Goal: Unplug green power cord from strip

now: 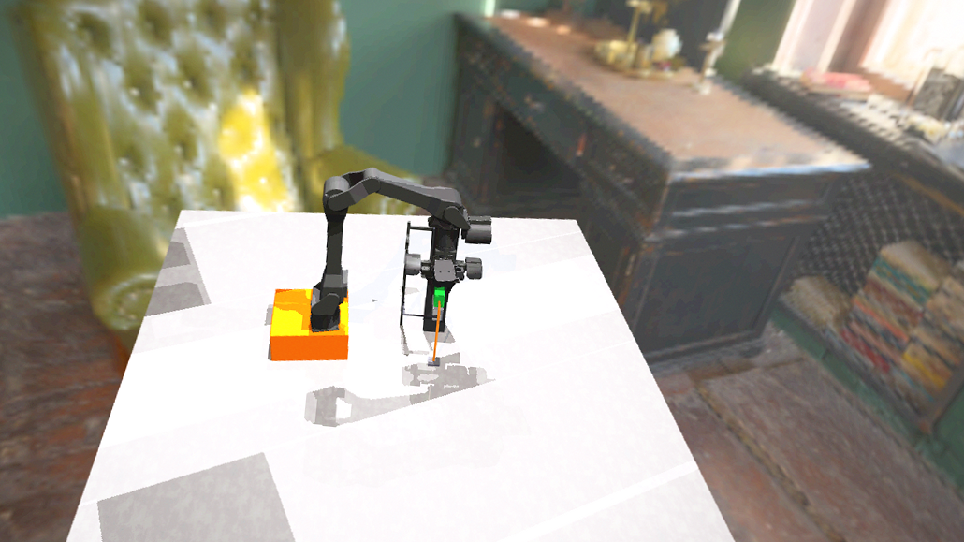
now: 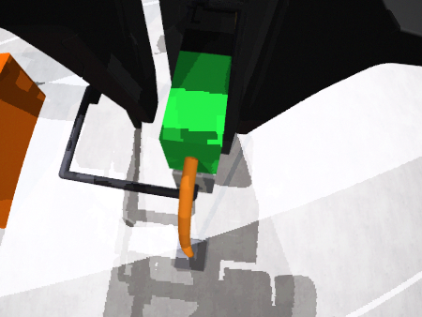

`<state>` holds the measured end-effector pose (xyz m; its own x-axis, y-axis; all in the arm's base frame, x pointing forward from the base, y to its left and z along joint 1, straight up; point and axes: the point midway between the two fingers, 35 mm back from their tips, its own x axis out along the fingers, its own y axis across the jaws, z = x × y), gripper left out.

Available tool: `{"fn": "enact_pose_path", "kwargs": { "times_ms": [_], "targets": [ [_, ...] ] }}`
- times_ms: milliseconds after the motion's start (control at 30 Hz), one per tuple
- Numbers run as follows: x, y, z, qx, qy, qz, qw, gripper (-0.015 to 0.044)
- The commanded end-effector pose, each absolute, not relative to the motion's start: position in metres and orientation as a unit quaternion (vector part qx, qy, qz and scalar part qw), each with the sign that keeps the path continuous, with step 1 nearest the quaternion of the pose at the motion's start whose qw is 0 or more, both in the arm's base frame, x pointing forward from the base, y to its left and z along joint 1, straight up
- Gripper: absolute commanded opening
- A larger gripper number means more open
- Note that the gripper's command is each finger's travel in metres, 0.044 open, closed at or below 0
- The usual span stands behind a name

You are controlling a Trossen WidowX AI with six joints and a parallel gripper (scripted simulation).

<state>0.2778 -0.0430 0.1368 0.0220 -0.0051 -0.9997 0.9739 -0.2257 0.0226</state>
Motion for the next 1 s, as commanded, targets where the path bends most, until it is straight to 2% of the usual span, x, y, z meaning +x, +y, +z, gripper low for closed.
{"fn": "enact_pose_path", "kwargs": {
  "times_ms": [0, 267, 400, 667, 967],
  "targets": [
    [0.278, -0.042, 0.132, 0.56, 0.434, -0.548, 0.444, 0.016],
    [0.278, -0.042, 0.126, 0.56, 0.434, -0.548, 0.444, 0.016],
    [0.278, -0.043, 0.129, 0.559, 0.433, -0.548, 0.447, 0.0055],
    [0.278, -0.043, 0.129, 0.559, 0.433, -0.548, 0.447, 0.0002],
    [0.277, -0.053, 0.129, 0.559, 0.433, -0.549, 0.446, 0.0]
  ]
}}
